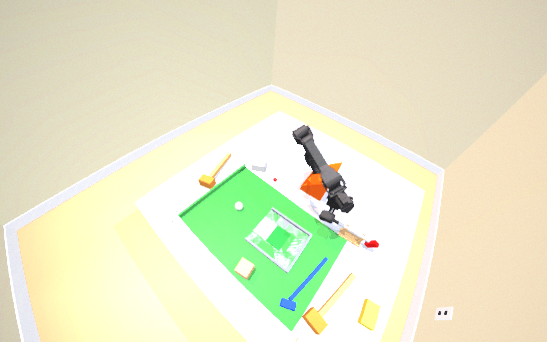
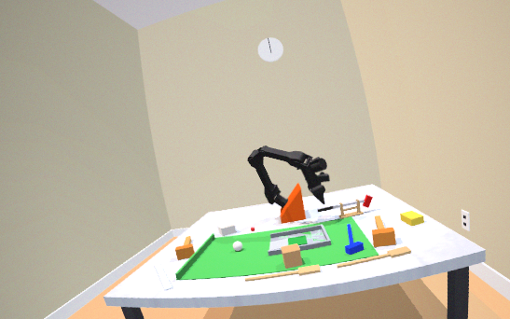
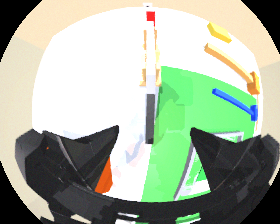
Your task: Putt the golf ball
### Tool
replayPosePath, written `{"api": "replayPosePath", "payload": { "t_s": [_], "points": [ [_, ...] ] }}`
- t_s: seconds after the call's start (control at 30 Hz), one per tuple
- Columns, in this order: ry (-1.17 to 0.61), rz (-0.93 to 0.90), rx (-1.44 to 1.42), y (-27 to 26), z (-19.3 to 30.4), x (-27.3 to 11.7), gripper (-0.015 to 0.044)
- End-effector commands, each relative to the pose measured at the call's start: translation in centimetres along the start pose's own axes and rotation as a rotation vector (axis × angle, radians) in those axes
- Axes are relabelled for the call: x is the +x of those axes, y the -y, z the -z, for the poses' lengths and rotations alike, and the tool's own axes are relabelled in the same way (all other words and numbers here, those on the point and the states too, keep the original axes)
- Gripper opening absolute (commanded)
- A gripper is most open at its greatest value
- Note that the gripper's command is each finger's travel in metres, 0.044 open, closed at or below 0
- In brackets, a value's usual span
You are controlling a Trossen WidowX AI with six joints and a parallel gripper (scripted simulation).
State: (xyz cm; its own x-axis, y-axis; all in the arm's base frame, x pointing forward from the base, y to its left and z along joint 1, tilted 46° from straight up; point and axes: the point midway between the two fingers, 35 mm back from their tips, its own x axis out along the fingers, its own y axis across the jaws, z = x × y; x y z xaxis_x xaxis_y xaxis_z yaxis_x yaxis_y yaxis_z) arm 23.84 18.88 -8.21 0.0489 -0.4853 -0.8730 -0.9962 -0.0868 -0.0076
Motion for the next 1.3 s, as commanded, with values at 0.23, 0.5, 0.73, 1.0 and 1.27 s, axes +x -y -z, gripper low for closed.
{"api": "replayPosePath", "payload": {
  "t_s": [0.23,0.5,0.73,1.0,1.27],
  "points": [
    [-0.010,-0.010,-0.002,-0.8,0.0,2.6,0.0440],
    [-0.011,-0.009,-0.002,-0.7,0.6,4.7,0.0440],
    [-0.011,-0.009,-0.002,-0.7,0.7,5.2,0.0440],
    [-0.012,-0.009,-0.002,-0.7,1.0,6.3,0.0440],
    [-0.009,-0.010,0.003,-0.7,1.1,6.8,0.0414]
  ]
}}
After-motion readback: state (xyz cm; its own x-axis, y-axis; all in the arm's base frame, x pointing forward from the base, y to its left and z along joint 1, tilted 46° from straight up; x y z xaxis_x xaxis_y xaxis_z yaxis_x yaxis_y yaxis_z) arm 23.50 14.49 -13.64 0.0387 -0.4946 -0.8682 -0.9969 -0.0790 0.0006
